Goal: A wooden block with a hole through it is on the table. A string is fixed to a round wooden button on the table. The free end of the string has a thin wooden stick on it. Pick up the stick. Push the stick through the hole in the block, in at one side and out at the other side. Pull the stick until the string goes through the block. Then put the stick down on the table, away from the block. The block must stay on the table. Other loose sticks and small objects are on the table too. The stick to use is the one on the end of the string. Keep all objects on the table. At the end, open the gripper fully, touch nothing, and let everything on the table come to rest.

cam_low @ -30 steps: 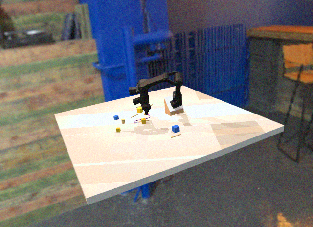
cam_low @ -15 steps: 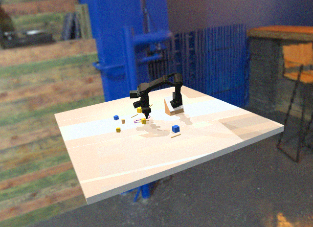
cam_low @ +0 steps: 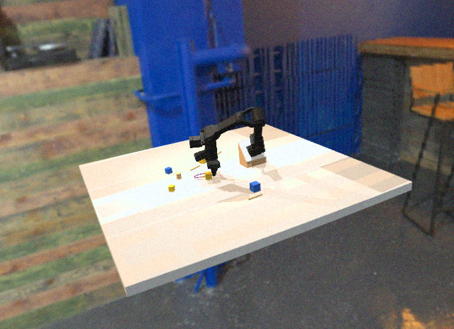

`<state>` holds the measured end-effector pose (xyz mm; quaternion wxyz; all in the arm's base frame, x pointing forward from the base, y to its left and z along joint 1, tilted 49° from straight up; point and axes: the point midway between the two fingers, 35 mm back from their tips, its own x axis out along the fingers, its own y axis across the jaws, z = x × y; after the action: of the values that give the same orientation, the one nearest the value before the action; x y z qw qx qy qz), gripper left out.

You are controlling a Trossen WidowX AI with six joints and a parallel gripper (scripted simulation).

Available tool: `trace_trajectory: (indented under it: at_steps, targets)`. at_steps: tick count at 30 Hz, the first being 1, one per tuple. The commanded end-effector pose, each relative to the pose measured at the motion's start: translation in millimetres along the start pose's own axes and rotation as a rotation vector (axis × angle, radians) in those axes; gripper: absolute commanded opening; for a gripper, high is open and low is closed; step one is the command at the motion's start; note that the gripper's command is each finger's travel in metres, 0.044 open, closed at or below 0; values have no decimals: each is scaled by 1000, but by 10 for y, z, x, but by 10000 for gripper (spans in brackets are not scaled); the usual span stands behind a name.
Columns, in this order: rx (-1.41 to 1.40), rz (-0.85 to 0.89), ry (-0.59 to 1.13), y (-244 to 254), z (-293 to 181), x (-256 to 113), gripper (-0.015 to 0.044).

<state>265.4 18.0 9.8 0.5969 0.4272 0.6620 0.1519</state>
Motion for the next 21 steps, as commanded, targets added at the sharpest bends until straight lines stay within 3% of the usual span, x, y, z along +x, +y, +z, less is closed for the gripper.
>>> trace_trajectory:
  at_steps: [1,16,21]
  targets:
    - [8,6,9,-2,-38,61,125]
    - [8,6,9,-2,-38,61,125]
    - [2,1,5,-2,-23,48,0]
